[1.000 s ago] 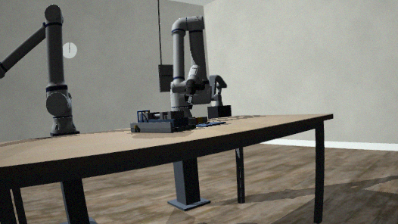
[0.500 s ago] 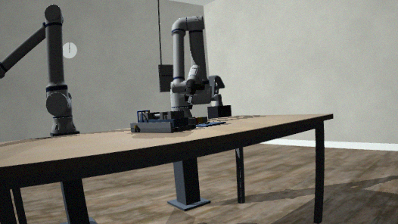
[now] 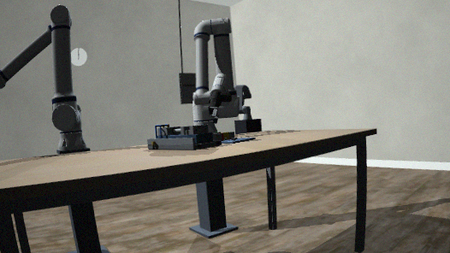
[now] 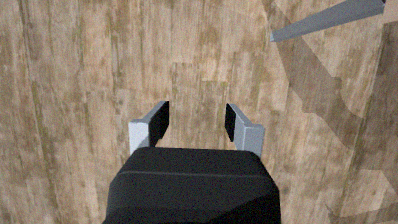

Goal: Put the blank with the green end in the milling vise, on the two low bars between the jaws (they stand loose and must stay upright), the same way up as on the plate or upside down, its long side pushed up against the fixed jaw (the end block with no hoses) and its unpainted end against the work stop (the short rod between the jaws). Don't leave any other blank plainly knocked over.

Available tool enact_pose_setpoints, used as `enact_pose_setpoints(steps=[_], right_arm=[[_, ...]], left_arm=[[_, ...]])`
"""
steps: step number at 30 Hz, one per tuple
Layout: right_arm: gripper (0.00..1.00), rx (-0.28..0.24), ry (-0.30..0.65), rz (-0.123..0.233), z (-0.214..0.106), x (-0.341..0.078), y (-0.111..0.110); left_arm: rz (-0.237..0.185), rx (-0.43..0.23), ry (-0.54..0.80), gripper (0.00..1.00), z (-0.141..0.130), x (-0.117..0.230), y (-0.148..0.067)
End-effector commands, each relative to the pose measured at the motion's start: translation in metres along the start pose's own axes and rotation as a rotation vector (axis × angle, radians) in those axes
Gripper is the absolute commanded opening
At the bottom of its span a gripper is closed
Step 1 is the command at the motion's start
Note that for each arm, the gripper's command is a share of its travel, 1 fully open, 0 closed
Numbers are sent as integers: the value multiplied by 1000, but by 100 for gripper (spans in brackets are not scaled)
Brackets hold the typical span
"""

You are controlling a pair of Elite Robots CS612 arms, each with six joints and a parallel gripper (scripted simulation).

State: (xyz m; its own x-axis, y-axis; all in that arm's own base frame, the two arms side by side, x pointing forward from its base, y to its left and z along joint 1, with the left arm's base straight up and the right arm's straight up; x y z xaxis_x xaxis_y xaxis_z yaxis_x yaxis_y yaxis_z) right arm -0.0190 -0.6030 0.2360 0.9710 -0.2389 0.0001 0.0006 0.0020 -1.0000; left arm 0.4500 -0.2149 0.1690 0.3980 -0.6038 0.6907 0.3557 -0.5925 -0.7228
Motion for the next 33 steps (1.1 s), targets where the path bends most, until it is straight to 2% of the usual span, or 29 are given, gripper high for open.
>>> enact_pose_setpoints(steps=[1, 14, 29, 33], right_arm=[[100, -2, 0, 0, -1, 0, -1], [100, -2, 0, 0, -1, 0, -1], [100, -2, 0, 0, -1, 0, -1], [100, -2, 0, 0, -1, 0, -1]], left_arm=[[-1, 0, 0, 100, 0, 1, 0], [-1, 0, 0, 100, 0, 1, 0], [125, 75, -177, 100, 6, 44, -3], [138, 84, -198, 100, 6, 49, -3]])
Point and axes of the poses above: on each arm, the point where the finger pads meet when closed, its own y axis out along the fingers, its own x axis across the jaws, z = x × y, the point moved 6 cm from there along -y, back along the fingers, and after that the axes turned 12 degrees about y, right-handed, at the moved point
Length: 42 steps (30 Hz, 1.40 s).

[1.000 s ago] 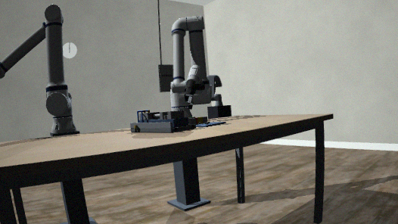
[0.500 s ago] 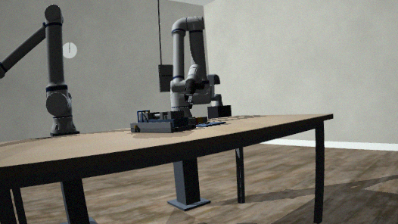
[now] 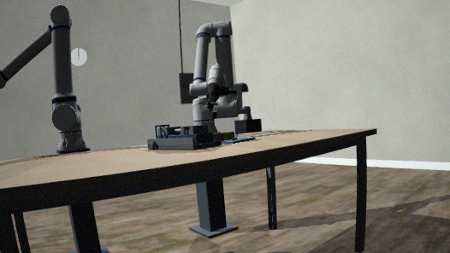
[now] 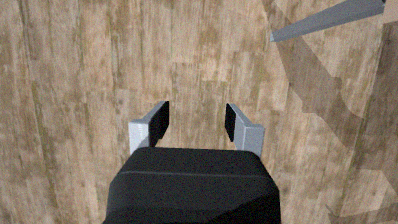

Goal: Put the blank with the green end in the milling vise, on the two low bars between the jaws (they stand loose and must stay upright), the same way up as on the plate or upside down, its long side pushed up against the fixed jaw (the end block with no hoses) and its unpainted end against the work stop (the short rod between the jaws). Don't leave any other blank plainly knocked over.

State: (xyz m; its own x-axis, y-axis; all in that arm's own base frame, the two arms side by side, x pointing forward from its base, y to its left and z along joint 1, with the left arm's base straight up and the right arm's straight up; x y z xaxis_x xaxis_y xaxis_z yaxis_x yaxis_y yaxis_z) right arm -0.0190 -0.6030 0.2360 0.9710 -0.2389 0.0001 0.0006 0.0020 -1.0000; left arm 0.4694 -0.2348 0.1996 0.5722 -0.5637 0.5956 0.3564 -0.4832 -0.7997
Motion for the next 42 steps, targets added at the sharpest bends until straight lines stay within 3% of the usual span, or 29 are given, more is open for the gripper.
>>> enact_pose_setpoints(steps=[1, 42], right_arm=[[100, -2, 0, 0, -1, 0, -1], [100, -2, 0, 0, -1, 0, -1]], left_arm=[[31, 18, -40, 100, 0, 11, -1], [297, 179, -422, 100, 2, 107, -14]])
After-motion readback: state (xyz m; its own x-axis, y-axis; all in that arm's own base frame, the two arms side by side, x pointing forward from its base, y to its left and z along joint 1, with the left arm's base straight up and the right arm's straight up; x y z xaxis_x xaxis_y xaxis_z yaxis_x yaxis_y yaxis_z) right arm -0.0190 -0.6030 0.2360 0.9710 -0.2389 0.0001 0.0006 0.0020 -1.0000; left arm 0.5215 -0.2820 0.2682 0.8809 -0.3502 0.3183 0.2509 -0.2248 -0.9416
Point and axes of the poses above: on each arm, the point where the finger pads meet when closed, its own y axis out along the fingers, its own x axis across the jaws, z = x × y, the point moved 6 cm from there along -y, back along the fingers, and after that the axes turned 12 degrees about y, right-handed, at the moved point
